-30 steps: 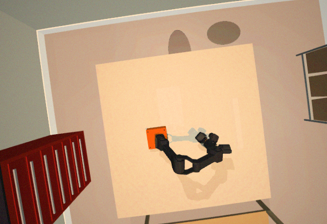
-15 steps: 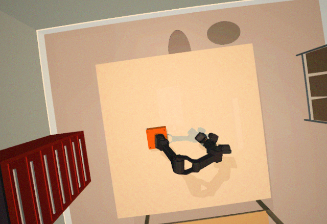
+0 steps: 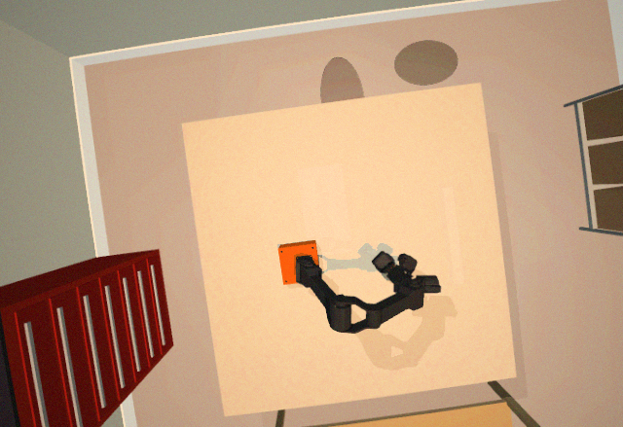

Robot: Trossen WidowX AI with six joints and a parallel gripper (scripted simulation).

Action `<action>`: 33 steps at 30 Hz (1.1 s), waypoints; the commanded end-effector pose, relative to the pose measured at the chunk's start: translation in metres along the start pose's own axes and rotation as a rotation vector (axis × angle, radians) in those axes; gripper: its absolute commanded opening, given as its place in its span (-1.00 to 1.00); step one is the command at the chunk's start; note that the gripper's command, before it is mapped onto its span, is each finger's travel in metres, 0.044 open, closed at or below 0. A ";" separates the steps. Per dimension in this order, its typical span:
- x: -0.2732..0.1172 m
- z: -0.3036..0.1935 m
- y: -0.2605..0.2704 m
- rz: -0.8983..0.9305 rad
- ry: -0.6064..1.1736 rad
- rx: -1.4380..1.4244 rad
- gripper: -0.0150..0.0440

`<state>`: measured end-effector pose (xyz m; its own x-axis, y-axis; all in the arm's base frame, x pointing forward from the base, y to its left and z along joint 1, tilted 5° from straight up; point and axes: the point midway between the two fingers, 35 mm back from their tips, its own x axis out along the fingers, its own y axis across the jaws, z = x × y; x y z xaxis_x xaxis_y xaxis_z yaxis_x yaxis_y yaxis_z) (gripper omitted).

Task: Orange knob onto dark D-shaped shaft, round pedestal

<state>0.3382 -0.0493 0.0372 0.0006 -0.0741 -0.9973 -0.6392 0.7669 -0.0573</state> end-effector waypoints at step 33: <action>0.015 -0.004 -0.002 -0.004 0.006 0.003 -0.49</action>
<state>0.3385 -0.0505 0.0253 0.0041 -0.0699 -0.9975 -0.6627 0.7468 -0.0551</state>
